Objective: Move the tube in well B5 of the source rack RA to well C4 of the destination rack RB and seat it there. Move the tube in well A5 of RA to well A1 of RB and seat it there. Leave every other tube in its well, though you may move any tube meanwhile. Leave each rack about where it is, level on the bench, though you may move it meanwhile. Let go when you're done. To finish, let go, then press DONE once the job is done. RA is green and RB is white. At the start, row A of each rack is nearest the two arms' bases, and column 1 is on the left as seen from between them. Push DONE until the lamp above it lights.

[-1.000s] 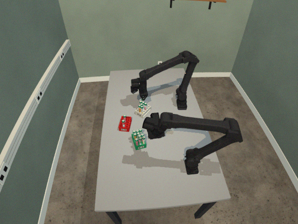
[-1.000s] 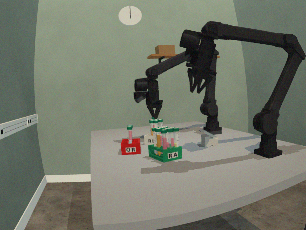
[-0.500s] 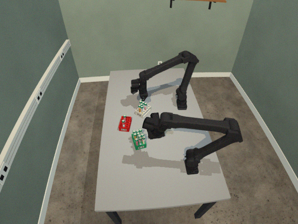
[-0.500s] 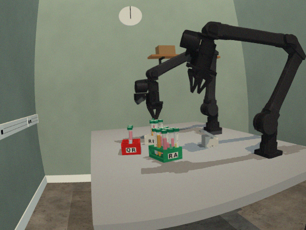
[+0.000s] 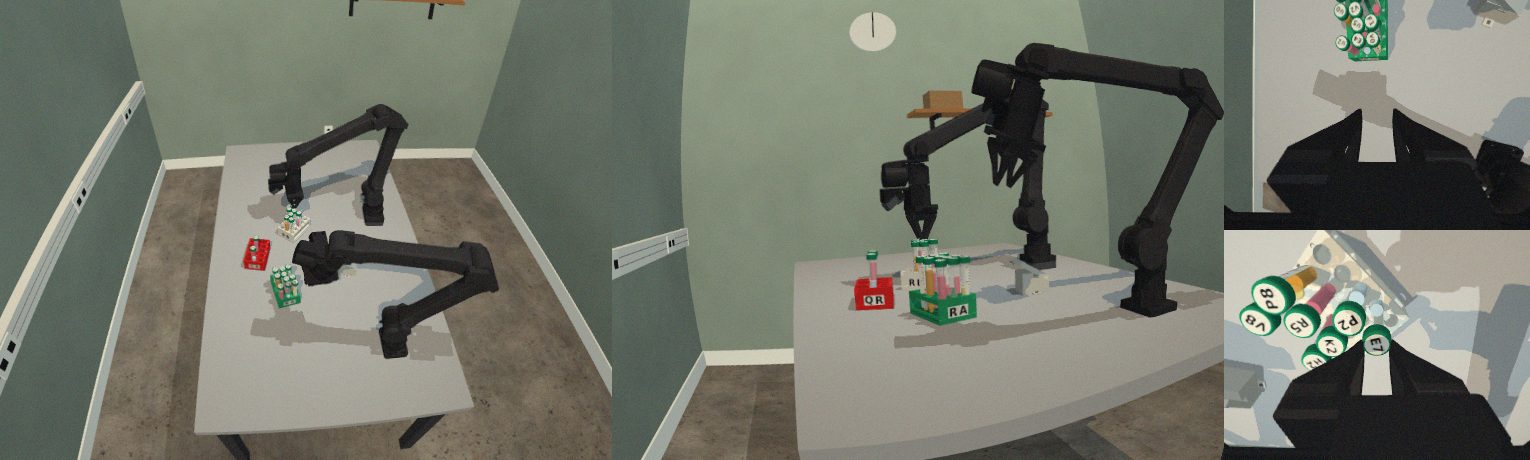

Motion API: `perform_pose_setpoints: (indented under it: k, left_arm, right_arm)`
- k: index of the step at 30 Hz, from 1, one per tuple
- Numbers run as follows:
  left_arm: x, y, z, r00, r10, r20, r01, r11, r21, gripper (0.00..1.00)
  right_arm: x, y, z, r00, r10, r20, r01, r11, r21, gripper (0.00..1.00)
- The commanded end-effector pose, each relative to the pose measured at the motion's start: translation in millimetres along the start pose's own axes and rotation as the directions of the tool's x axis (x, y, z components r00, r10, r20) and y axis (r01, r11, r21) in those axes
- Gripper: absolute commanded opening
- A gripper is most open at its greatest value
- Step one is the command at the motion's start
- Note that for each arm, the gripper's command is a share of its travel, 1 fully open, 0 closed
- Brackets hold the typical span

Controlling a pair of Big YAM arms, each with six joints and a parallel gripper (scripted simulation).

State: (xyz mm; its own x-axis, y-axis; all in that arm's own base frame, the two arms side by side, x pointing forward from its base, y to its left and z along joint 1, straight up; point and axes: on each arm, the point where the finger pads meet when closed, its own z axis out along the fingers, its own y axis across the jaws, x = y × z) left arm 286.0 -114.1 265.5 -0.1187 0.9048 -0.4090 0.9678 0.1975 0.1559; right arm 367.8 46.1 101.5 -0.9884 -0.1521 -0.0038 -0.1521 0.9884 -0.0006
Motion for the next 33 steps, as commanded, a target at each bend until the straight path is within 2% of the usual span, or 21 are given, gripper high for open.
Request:
perform_pose_setpoints:
  k: [1,7,8,13,14,25,26,33]
  left_arm:
    - [-8.6,8.8,-12.2,1.0,0.012,0.014,-0.012,0.999,-0.032,0.3]
    - [-8.6,8.8,-12.2,1.0,0.012,0.014,-0.012,0.999,-0.032,0.3]
    - [-8.6,8.8,-12.2,1.0,0.012,0.014,-0.012,0.999,-0.032,0.3]
    - [-8.6,8.8,-12.2,1.0,0.012,0.014,-0.012,0.999,-0.032,0.3]
    - [-8.6,8.8,-12.2,1.0,0.012,0.014,-0.012,0.999,-0.032,0.3]
    - [-8.6,8.8,-12.2,1.0,0.012,0.014,-0.012,0.999,-0.032,0.3]
    - [-8.6,8.8,-12.2,1.0,0.012,0.014,-0.012,0.999,-0.032,0.3]
    - [-8.6,8.8,-12.2,1.0,0.012,0.014,-0.012,0.999,-0.032,0.3]
  right_arm:
    - [-7.1,6.1,3.4,1.0,-0.007,0.007,0.007,1.0,-0.001,0.0]
    - [-5.4,6.1,4.8,1.0,-0.007,0.003,0.007,1.0,-0.001,0.0]
    - [-11.8,1.6,-8.3,1.0,-0.003,0.03,0.003,1.0,0.0,0.0]
    - [-11.8,1.6,-8.3,1.0,-0.003,0.03,0.003,1.0,0.0,0.0]
    - [-11.8,1.6,-8.3,1.0,-0.003,0.03,0.003,1.0,0.0,0.24]
    - [-11.8,1.6,-8.3,1.0,-0.003,0.03,0.003,1.0,0.0,0.24]
    - [-11.8,1.6,-8.3,1.0,-0.003,0.03,0.003,1.0,0.0,0.3]
    - [-11.8,1.6,-8.3,1.0,-0.003,0.03,0.003,1.0,0.0,0.3]
